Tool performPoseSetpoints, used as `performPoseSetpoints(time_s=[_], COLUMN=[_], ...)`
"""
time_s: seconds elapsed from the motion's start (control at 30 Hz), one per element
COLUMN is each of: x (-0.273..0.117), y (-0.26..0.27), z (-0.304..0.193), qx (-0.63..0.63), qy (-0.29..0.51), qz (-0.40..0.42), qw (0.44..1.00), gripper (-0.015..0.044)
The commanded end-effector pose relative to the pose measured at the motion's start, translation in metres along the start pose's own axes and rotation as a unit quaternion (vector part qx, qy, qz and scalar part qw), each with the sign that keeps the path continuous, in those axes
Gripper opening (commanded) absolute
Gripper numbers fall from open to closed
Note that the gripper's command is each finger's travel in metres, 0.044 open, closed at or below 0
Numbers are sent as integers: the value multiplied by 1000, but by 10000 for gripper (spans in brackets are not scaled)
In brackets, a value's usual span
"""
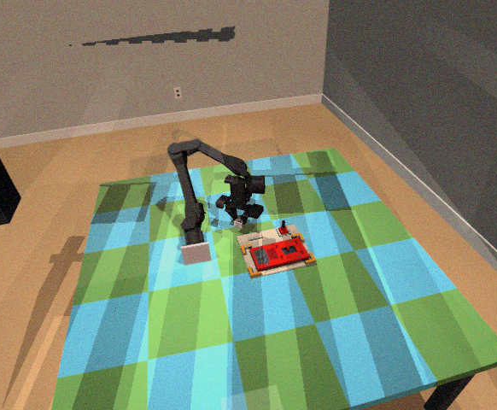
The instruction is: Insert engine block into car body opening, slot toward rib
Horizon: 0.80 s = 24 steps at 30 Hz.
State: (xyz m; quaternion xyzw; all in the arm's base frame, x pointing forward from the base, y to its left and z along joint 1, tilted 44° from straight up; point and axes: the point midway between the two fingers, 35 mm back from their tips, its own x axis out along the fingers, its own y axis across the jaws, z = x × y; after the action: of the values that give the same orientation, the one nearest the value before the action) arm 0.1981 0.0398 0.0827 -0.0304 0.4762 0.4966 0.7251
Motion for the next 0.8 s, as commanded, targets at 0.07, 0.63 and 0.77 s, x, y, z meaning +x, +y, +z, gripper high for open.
performPoseSetpoints(time_s=[0.07,0.63,0.77], x=[12,41,35], y=[1,1,0], z=[0,0,1], qx=[3,3,2], qy=[-2,-2,-2], qz=[1,1,-2], qw=[1000,1000,1000], gripper=[0,0,79])
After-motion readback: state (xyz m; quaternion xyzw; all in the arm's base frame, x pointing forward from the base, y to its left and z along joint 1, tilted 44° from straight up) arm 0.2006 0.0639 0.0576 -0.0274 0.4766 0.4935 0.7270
